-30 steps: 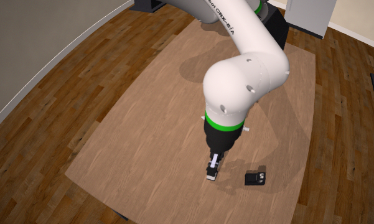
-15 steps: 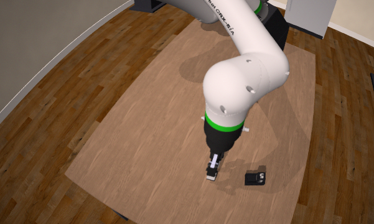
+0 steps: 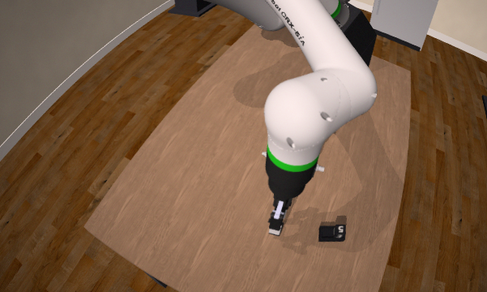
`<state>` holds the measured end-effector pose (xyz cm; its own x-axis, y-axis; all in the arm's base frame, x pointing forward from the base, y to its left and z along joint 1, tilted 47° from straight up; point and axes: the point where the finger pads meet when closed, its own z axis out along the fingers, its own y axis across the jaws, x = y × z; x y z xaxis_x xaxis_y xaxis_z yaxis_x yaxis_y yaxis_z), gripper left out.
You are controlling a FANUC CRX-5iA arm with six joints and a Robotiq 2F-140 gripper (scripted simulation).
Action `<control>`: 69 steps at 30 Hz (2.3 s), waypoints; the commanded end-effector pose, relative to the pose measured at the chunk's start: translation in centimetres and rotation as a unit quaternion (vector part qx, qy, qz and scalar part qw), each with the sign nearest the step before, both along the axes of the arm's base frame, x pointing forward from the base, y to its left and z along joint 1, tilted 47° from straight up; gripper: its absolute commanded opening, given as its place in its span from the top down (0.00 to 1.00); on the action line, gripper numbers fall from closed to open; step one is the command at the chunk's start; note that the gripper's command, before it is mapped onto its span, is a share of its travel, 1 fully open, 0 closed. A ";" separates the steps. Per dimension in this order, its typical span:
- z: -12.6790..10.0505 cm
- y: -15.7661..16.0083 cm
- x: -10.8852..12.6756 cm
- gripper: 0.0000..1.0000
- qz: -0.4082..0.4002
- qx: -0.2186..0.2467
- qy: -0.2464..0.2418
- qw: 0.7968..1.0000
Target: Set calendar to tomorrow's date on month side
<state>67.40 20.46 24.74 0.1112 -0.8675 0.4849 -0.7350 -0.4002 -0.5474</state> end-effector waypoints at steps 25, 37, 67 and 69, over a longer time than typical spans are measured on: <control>-0.5 -0.2 0.5 0.65 0.000 0.000 0.000 1.000; -1.6 -0.7 1.6 0.65 0.000 0.000 0.000 1.000; -1.9 -0.8 1.9 0.65 0.000 0.000 0.000 1.000; -1.9 -0.8 1.9 0.65 0.000 0.000 0.000 1.000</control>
